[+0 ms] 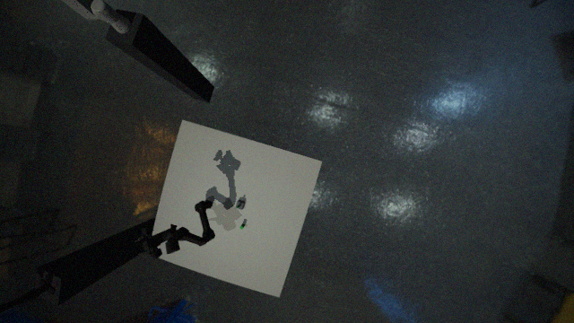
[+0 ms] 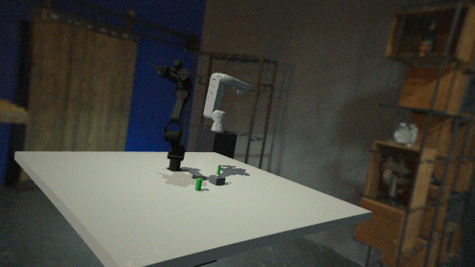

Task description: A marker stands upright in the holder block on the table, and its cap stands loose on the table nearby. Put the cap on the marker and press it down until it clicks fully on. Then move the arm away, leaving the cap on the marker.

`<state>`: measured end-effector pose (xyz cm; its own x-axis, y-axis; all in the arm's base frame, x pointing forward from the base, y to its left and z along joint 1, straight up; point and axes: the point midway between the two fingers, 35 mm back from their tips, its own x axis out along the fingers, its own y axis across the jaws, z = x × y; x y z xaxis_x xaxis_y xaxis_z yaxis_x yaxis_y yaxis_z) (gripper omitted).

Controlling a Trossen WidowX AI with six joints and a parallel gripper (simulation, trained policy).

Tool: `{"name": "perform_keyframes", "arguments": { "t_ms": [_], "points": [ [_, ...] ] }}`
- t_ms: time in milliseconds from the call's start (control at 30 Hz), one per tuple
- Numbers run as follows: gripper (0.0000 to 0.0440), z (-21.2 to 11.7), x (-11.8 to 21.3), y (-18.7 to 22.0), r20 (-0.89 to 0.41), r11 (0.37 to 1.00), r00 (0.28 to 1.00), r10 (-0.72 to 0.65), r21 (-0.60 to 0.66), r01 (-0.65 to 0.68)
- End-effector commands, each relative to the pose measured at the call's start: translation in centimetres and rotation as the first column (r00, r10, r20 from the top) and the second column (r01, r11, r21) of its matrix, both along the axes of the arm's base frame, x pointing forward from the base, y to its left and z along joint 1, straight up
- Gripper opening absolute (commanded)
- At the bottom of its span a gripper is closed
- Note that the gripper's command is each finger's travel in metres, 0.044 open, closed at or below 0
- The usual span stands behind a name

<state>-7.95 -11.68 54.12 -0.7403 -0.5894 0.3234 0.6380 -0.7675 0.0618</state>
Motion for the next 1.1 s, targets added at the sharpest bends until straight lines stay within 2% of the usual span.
{"name": "perform_keyframes", "arguments": {
  "t_ms": [0, 1067],
  "points": [
    [0.0320, -0.3, -0.4, 0.2, 0.032, 1.000, 0.999, -0.017, -0.008, 0.018],
    [0.0323, -4.2, -4.3, 4.2, 0.326, 0.961, 0.933, -0.155, -0.168, 0.219]
  ]
}}
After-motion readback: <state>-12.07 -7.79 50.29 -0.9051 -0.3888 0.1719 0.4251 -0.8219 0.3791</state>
